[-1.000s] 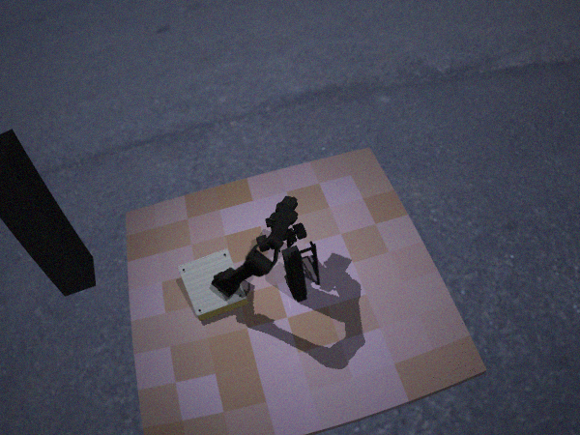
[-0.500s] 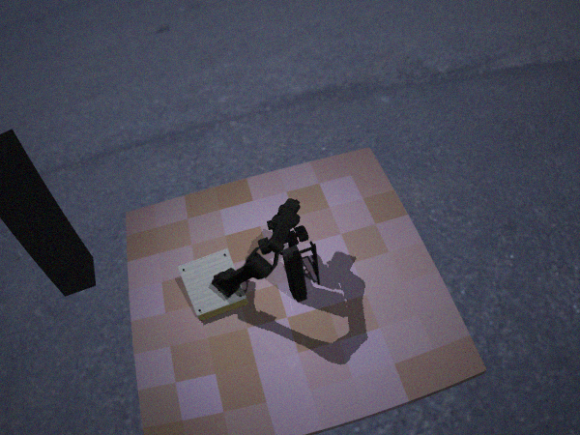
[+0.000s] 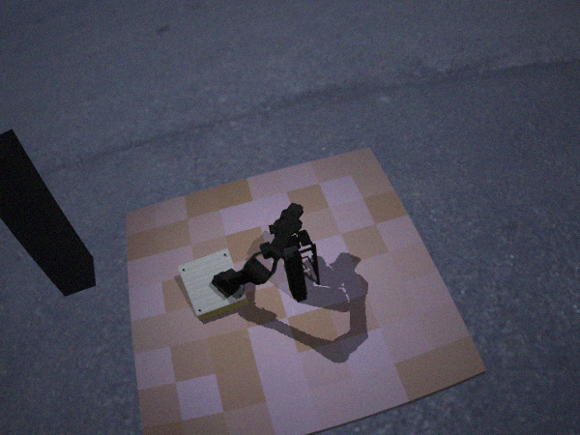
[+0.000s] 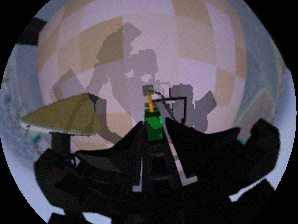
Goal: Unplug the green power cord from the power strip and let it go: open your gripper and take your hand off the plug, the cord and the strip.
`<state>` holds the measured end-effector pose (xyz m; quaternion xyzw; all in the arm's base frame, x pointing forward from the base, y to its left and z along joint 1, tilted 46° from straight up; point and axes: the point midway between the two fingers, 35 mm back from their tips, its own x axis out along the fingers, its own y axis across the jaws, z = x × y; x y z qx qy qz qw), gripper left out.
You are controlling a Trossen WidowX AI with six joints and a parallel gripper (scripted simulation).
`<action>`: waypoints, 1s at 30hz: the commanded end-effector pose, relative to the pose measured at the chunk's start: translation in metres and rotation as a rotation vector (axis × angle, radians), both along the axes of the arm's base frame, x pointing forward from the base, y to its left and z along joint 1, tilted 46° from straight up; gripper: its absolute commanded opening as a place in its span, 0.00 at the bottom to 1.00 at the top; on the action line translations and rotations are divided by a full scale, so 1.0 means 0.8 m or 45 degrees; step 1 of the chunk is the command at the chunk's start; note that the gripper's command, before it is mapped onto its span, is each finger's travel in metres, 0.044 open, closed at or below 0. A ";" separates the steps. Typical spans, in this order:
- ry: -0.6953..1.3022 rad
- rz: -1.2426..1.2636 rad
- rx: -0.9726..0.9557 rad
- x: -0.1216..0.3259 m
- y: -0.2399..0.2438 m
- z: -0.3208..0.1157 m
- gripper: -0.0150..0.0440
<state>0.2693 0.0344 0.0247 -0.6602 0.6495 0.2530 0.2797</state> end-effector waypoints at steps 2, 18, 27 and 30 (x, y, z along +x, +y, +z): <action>0.001 0.006 -0.005 -0.001 -0.004 0.003 0.53; -0.001 0.000 0.000 0.000 -0.011 -0.005 0.34; -0.001 0.000 0.001 0.000 -0.010 -0.006 0.25; -0.001 0.000 0.001 0.001 -0.007 -0.009 0.25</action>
